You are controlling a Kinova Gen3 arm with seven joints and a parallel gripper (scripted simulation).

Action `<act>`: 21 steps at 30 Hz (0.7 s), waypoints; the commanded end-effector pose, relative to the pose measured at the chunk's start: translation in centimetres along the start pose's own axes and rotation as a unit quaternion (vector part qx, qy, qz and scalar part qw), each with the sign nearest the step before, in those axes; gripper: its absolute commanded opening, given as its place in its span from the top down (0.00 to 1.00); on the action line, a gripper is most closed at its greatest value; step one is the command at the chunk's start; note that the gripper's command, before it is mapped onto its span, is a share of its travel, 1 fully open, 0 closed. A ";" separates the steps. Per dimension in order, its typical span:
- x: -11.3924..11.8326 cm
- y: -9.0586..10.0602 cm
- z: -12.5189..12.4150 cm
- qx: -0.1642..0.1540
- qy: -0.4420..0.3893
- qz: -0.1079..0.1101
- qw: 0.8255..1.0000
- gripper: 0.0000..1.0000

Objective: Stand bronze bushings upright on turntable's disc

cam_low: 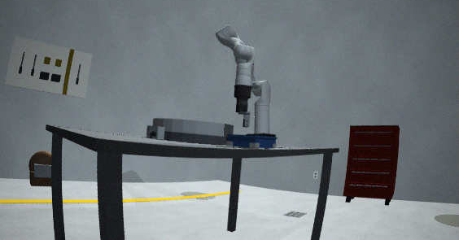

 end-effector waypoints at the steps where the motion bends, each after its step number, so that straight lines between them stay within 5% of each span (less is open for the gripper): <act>1: -0.2 -2.1 -0.5 0.002 0.000 -0.004 1.000 0.24; 5: -0.2 -3.3 -0.5 0.002 0.001 -0.004 1.000 0.24; 21: 0.0 -3.6 -0.4 0.001 0.000 -0.001 1.000 0.24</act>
Point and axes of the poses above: the point where the finger pads meet when closed, its own y axis back along the fingers, its own x axis across the jaws, z = x × y, the point moved 5 cm from there along y, back along the fingers, and after that the axes turned 14 degrees about -y, right-handed, at the moved point
